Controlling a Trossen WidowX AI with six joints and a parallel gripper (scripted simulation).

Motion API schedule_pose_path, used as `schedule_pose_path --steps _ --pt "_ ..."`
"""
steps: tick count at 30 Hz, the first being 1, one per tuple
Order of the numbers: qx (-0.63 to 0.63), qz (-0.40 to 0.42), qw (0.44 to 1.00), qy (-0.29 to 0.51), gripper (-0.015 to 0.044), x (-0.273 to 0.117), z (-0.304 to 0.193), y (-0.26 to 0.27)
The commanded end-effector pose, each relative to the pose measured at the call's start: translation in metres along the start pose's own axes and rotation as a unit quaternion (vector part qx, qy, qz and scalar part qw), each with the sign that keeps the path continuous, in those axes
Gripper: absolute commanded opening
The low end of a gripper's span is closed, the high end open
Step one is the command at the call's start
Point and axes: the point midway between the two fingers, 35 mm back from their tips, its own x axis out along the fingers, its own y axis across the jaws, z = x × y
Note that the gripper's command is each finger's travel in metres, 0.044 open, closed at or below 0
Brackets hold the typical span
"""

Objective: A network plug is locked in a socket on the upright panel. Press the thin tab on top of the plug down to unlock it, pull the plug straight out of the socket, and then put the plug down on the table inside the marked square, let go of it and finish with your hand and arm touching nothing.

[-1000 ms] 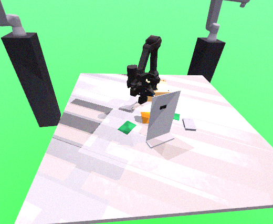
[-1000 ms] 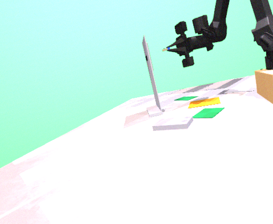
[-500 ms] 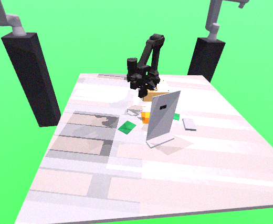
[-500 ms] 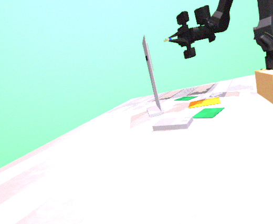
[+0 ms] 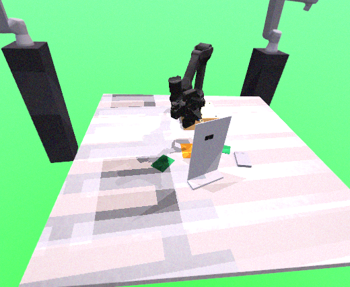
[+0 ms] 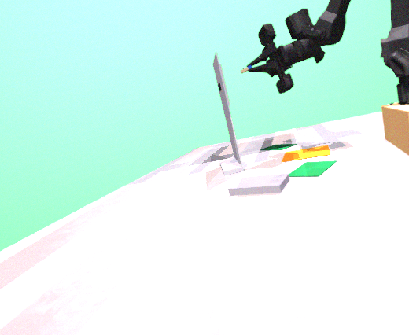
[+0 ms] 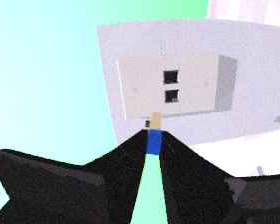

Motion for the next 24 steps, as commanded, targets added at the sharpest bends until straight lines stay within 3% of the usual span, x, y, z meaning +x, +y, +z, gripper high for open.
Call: schedule_pose_path --steps 1,24 --pt "0.034 -0.024 0.999 -0.035 0.0000 0.006 -0.003 -0.013" --pt "0.132 -0.200 0.949 -0.203 0.0000 0.001 -0.024 -0.103"
